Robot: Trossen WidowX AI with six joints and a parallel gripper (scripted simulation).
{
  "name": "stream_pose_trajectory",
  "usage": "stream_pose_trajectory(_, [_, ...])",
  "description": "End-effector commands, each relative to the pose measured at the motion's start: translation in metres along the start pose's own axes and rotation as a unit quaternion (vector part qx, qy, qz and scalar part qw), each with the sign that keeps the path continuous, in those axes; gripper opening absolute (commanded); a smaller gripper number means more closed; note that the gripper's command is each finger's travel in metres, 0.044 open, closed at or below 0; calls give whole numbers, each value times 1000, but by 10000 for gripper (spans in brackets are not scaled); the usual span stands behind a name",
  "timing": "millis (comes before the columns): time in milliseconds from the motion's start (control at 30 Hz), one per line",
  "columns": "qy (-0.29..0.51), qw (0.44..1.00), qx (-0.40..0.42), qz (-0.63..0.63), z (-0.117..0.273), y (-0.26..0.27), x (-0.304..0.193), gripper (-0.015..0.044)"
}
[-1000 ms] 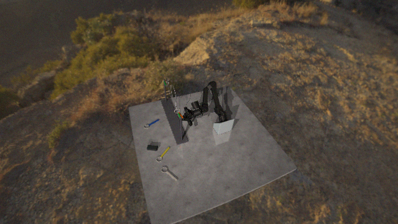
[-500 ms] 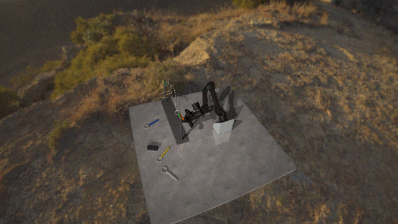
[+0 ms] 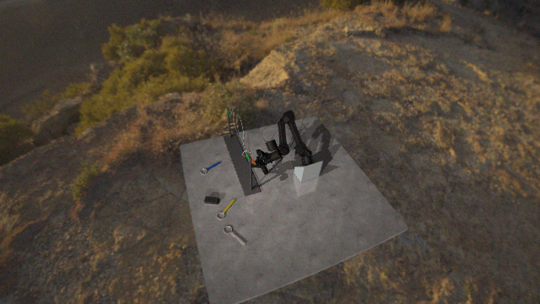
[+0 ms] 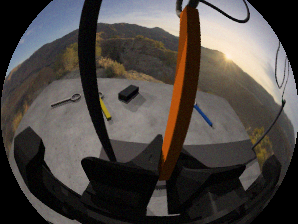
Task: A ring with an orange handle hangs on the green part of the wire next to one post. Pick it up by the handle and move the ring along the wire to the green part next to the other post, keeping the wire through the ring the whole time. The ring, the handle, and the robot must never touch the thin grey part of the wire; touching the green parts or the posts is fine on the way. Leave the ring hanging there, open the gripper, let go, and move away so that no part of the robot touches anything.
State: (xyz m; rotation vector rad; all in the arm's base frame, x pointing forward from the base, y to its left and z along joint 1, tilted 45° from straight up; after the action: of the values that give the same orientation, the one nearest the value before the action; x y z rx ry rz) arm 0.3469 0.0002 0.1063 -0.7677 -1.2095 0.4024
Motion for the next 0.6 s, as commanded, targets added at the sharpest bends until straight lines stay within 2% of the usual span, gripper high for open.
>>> stream_pose_trajectory(0, [-1, 1000, 0, -3, 1, 5, 0, -150])
stream_pose_trajectory(567, [-1, 1000, 0, -3, 2, 18, -3, -150])
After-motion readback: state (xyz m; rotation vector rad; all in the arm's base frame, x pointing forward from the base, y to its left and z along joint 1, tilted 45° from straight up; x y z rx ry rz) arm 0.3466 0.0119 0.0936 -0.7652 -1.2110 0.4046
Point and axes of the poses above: the point midway between the two fingers, 35 mm back from their tips, its own z axis back along the fingers, its own y axis across the jaws, x = y × z, the point moved 2 cm from there along z, back along the fingers, and after that the axes turned 2 degrees about -z, right-handed, at the moved point
